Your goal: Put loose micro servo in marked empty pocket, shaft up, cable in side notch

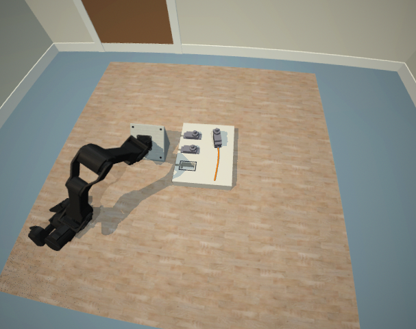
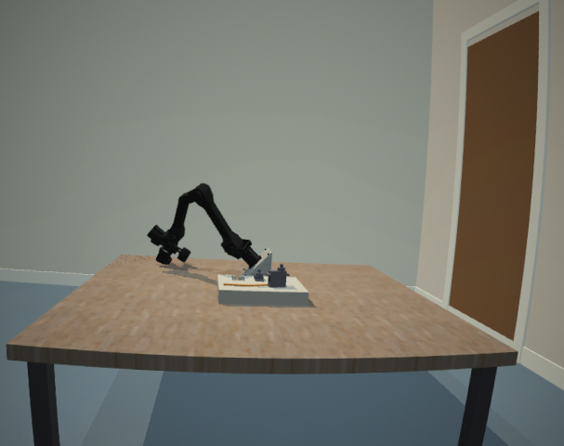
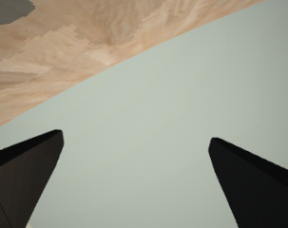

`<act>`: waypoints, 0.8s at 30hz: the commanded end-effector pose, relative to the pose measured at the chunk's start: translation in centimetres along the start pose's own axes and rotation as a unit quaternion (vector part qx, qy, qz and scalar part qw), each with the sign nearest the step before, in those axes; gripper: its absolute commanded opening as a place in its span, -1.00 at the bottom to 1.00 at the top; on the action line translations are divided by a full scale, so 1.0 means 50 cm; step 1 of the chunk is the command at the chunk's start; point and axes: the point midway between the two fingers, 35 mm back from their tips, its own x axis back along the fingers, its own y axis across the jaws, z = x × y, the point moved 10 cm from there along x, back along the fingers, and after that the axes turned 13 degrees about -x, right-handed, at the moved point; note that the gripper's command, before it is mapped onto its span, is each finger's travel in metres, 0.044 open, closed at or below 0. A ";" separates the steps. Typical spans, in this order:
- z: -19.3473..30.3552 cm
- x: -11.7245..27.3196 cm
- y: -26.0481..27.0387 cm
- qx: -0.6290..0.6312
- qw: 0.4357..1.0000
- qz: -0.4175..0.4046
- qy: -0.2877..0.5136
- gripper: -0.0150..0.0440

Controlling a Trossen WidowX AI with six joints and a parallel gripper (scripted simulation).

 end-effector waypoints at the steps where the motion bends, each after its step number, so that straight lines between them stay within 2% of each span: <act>1: -0.007 0.013 -0.014 -0.012 1.000 0.006 -0.017 1.00; 8: -0.038 0.049 -0.047 -0.027 0.997 0.021 -0.062 1.00; 24: -0.125 0.206 -0.127 -0.092 0.965 0.039 -0.243 1.00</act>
